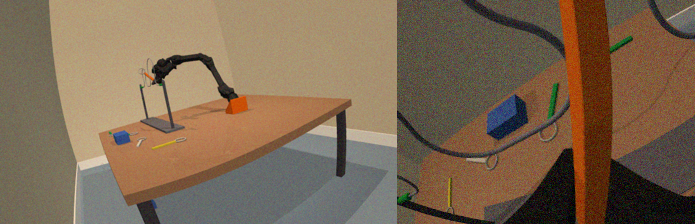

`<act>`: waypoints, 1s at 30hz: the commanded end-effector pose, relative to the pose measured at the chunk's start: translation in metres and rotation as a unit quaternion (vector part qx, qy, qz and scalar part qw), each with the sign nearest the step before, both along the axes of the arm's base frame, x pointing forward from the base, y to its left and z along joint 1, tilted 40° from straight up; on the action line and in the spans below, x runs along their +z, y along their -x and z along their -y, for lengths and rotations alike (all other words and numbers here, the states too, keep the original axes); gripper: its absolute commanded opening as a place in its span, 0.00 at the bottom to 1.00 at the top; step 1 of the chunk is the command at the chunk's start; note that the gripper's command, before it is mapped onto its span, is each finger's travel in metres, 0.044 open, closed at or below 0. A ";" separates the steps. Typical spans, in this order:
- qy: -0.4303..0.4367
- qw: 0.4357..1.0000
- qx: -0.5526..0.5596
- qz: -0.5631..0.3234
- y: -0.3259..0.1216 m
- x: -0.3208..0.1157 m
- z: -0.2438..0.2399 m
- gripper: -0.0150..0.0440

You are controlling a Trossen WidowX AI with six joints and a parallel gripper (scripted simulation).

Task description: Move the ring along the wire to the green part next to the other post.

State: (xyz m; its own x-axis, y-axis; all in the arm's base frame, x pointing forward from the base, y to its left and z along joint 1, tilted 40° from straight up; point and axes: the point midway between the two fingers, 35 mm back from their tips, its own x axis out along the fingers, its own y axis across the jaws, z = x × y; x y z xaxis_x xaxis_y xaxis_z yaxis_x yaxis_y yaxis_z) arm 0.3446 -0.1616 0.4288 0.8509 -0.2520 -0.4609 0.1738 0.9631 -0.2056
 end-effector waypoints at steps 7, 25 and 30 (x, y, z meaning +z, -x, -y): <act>0.125 0.992 -0.002 -0.005 0.005 0.007 0.015 0.00; 0.339 0.941 -0.004 -0.019 0.007 0.025 0.040 0.00; 0.396 0.918 -0.005 -0.023 0.007 0.031 0.046 0.00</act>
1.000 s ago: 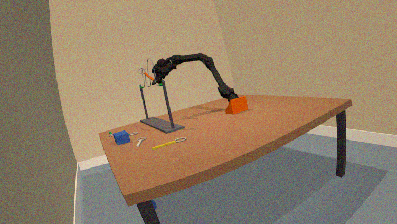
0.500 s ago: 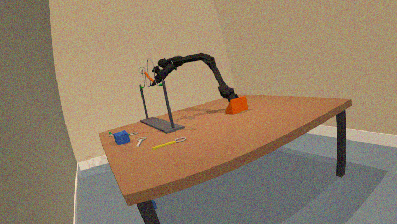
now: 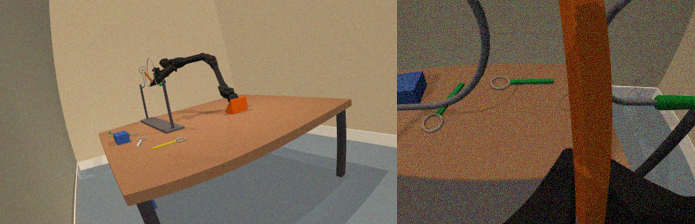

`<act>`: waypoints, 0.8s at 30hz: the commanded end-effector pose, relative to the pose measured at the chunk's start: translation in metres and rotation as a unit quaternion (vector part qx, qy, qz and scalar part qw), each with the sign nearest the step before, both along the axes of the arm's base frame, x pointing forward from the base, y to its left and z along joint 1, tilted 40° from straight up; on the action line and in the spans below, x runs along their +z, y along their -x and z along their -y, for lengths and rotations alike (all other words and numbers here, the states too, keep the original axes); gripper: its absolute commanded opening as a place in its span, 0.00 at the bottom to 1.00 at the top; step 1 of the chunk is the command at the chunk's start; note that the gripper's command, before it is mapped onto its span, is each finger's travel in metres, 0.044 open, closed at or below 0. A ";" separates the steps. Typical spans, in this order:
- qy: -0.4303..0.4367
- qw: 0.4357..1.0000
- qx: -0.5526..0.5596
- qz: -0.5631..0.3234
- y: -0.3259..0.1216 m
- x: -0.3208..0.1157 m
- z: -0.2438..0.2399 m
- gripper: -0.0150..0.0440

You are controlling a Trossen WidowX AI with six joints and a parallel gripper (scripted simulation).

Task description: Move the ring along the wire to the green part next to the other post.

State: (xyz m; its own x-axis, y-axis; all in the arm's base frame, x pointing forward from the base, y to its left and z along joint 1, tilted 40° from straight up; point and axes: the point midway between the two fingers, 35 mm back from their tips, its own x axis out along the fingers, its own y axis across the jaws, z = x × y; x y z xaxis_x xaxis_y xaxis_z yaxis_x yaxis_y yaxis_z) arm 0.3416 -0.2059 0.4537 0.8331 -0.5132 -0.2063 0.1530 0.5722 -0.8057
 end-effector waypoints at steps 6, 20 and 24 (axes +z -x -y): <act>0.112 0.994 -0.002 -0.005 0.005 0.015 0.007 0.00; 0.280 0.960 -0.003 -0.016 0.005 0.039 0.014 0.00; 0.326 0.945 -0.003 -0.019 0.006 0.046 0.014 0.00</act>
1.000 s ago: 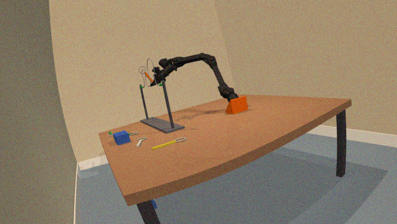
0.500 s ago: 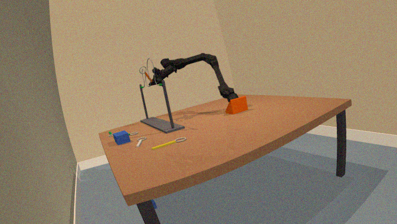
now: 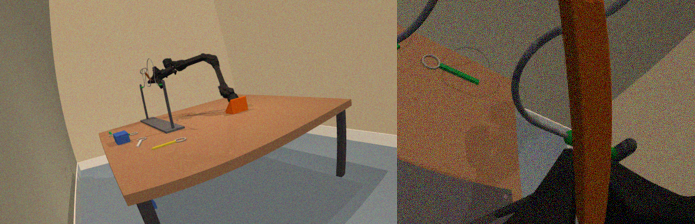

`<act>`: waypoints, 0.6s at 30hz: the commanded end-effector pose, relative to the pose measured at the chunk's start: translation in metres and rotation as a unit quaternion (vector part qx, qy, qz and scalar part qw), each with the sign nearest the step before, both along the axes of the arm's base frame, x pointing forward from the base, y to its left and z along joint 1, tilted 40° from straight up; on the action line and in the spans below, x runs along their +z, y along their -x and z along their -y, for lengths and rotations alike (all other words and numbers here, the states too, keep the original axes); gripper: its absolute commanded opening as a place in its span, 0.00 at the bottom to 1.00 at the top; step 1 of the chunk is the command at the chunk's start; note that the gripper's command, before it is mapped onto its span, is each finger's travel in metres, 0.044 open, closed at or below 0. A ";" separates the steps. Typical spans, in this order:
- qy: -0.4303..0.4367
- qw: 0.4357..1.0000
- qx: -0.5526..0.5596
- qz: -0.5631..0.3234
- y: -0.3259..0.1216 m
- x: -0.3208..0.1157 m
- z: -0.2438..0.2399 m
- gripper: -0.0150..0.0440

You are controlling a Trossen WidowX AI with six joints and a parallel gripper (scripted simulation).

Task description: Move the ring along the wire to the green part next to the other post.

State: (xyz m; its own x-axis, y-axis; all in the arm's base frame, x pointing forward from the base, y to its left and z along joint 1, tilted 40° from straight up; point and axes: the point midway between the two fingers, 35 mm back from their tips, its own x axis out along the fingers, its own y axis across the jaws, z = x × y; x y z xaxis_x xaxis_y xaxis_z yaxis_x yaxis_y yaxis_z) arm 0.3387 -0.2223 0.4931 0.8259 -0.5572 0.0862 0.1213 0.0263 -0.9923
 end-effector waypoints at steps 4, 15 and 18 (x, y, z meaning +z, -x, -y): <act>0.087 0.996 0.001 -0.005 0.003 0.014 -0.002 0.00; 0.220 0.975 0.000 -0.014 0.003 0.032 -0.006 0.00; 0.255 0.967 0.000 -0.017 0.003 0.037 -0.008 0.00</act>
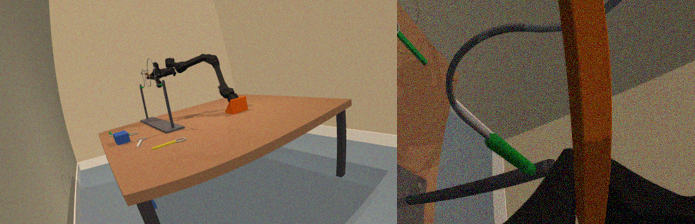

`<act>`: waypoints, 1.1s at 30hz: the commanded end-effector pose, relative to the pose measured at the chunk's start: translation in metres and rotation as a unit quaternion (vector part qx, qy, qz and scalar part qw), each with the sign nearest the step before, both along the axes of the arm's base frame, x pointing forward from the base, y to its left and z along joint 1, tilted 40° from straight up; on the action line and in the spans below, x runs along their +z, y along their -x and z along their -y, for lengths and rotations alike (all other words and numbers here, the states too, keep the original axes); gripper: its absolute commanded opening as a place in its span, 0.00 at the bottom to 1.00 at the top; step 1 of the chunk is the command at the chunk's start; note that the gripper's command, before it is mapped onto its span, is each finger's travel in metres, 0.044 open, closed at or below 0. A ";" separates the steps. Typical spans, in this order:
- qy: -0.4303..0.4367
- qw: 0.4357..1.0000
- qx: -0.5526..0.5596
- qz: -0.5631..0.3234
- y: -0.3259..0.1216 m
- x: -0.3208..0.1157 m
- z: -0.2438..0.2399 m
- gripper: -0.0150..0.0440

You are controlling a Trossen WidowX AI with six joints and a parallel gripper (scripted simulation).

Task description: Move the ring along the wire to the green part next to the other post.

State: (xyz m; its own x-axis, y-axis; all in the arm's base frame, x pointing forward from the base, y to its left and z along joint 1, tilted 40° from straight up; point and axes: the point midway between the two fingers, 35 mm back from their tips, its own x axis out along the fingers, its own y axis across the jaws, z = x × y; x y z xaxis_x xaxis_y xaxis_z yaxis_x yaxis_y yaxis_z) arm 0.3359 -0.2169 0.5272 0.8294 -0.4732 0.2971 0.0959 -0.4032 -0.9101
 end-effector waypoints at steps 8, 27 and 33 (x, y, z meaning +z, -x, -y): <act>0.126 0.992 -0.001 -0.011 0.000 0.015 -0.009 0.00; 0.309 0.951 -0.003 -0.023 -0.001 0.033 -0.026 0.00; 0.353 0.935 -0.004 -0.026 -0.001 0.036 -0.029 0.00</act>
State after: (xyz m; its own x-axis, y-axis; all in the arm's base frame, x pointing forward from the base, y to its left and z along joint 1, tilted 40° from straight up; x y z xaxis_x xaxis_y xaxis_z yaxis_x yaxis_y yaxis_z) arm 0.3347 -0.1879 0.5634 0.8451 -0.2028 0.4946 0.0561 -0.8865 -0.4593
